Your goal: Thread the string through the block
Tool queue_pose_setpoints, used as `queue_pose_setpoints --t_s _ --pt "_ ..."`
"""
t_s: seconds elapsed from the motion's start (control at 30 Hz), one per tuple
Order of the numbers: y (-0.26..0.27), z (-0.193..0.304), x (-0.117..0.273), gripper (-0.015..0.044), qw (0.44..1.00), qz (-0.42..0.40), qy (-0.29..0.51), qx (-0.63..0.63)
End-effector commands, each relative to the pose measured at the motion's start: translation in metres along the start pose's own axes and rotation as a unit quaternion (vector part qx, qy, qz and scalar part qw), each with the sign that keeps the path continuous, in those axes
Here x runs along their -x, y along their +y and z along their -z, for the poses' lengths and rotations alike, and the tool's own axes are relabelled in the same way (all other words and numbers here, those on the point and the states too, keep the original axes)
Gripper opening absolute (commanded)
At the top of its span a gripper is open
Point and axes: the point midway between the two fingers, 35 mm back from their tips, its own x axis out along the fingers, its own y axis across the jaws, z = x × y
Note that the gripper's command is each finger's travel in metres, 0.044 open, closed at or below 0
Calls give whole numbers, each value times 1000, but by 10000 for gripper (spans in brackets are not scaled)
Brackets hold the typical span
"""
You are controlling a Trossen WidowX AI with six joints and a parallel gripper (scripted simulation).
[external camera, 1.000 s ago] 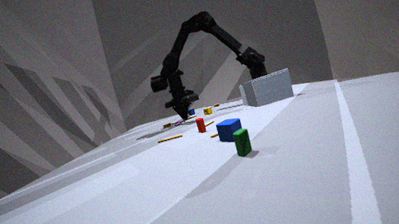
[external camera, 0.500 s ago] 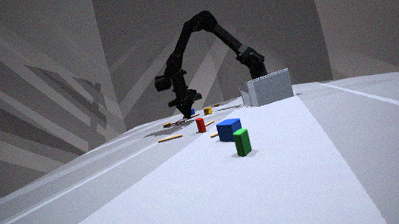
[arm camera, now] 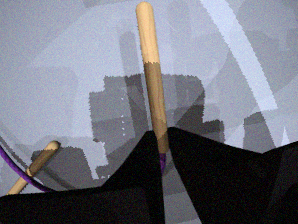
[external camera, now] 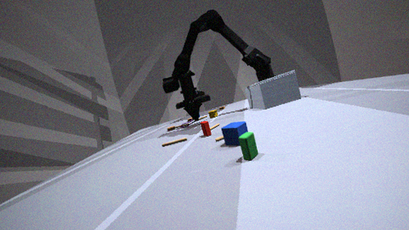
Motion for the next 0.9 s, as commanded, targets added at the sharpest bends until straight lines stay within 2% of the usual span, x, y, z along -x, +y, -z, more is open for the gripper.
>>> queue_pose_setpoints --t_s 0.0,0.87 --pt "-2 -7 0 0 1000 2 0 1" --pt "-6 -31 -1 0 1000 2 1 1"
